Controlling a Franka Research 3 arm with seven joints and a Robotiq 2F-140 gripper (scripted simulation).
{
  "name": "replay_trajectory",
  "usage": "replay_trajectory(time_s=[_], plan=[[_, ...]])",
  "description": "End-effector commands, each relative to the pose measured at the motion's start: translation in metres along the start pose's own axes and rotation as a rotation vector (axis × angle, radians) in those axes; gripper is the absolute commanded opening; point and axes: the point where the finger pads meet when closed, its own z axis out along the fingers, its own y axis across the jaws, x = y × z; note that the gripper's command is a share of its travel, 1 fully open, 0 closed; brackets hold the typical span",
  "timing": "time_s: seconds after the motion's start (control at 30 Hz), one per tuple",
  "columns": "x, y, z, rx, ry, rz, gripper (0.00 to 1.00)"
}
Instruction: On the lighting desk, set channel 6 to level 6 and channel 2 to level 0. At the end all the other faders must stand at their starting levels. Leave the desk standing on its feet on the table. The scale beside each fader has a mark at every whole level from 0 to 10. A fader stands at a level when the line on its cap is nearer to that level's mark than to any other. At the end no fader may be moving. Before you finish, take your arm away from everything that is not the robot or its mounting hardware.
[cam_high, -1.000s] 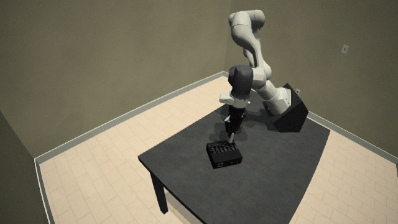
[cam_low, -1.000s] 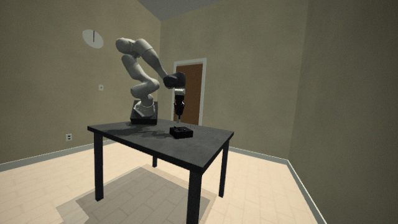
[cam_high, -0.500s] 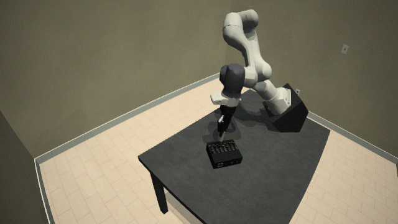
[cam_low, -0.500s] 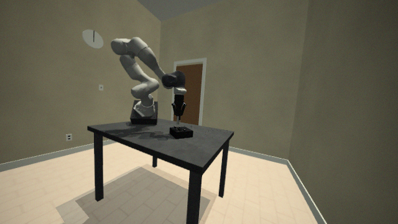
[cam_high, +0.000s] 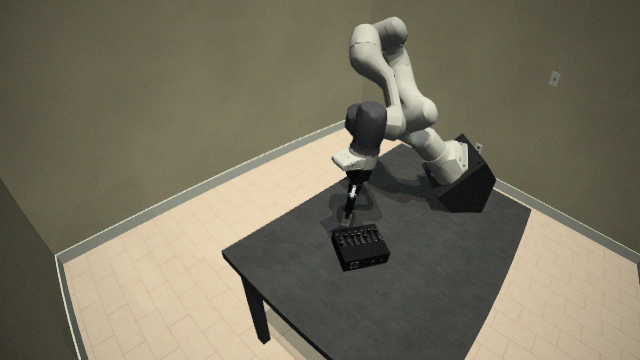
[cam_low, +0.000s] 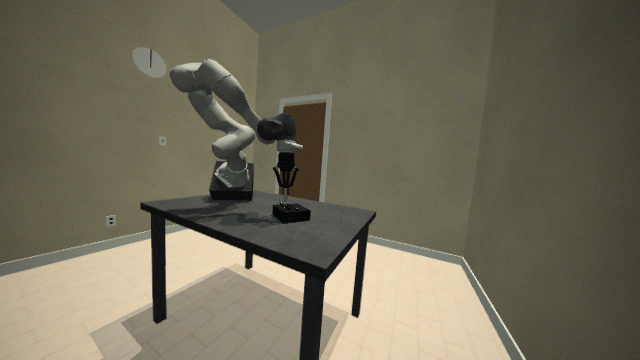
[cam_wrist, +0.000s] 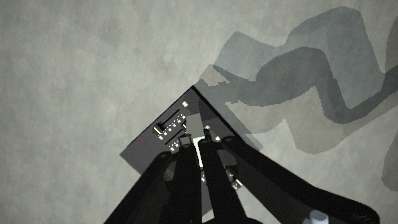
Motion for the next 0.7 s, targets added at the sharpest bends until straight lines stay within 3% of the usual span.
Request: replay_trajectory(time_s=[0.0, 0.67], plan=[[0.0043, 0.002, 0.0003, 0.007, -0.014, -0.279, 0.0], [0.0043, 0.002, 0.0003, 0.046, -0.009, -0.812, 0.0]])
